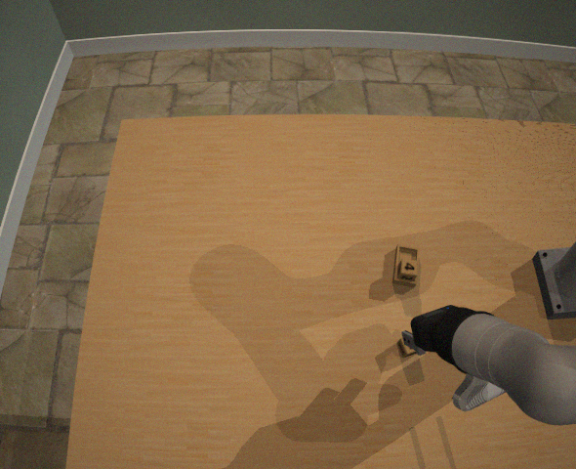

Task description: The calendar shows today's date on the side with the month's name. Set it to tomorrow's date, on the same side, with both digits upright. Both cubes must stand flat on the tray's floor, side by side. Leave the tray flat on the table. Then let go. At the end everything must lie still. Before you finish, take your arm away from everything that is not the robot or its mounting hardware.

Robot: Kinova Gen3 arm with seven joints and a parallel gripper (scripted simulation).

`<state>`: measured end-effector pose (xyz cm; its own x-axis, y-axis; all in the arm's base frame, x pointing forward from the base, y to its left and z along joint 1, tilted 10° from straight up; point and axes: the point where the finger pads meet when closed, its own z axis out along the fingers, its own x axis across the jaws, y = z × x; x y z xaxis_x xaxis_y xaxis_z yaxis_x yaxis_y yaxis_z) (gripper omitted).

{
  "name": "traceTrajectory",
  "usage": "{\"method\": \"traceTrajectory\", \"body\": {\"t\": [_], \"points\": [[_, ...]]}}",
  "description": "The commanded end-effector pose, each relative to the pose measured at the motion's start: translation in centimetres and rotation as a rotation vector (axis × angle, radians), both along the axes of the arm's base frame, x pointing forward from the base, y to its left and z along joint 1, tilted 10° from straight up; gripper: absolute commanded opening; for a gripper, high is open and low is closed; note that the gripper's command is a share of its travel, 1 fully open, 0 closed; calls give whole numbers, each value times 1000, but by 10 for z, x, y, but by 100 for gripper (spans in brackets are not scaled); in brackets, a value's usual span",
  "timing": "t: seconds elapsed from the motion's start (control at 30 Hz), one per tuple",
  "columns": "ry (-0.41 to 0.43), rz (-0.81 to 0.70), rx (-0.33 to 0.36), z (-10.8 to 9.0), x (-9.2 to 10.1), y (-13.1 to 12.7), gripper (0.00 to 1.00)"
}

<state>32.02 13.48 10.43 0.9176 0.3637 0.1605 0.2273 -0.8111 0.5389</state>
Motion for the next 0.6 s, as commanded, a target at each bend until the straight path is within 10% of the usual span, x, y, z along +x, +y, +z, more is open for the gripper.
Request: {"method": "traceTrajectory", "body": {"t": [0.0, 0.57], "points": [[-3, 0, -15, -1, 0, 1, 87], [-93, -38, -234, -2, -1, 3, 87]]}}
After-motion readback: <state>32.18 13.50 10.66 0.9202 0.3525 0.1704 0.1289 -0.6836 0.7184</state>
